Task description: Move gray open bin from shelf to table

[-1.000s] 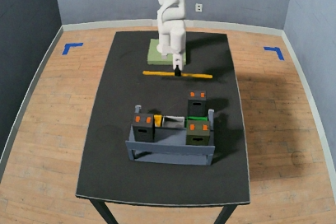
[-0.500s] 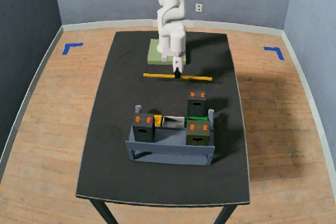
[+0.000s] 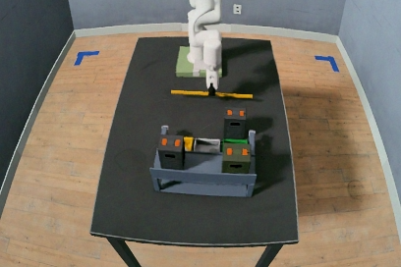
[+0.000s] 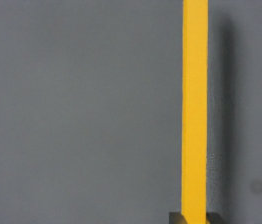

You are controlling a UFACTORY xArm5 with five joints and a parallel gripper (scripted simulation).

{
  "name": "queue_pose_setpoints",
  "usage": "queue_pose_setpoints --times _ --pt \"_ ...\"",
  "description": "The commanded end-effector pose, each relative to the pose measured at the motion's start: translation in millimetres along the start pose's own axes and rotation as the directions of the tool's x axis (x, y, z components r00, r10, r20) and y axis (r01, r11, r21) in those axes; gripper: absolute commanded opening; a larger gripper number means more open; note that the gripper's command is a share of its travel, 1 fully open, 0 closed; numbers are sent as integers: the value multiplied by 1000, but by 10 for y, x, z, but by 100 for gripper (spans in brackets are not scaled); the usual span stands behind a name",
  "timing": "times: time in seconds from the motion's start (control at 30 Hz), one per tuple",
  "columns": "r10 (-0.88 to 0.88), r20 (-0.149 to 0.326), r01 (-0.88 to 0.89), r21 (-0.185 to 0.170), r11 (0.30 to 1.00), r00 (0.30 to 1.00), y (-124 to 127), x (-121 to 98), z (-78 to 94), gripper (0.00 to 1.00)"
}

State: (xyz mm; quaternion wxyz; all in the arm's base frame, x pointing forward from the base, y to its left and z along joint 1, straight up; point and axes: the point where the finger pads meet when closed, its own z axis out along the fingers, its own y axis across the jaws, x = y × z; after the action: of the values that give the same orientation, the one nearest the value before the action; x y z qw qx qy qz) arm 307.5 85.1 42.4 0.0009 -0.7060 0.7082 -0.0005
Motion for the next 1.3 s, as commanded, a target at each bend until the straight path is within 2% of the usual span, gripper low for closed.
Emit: queue_pose_setpoints --times 0.0,1.27 --pt "0 -3 0 5 1000 1000 -16 -5 26 0" --pt "0 -3 0 5 1000 1000 -15 -3 445 0"
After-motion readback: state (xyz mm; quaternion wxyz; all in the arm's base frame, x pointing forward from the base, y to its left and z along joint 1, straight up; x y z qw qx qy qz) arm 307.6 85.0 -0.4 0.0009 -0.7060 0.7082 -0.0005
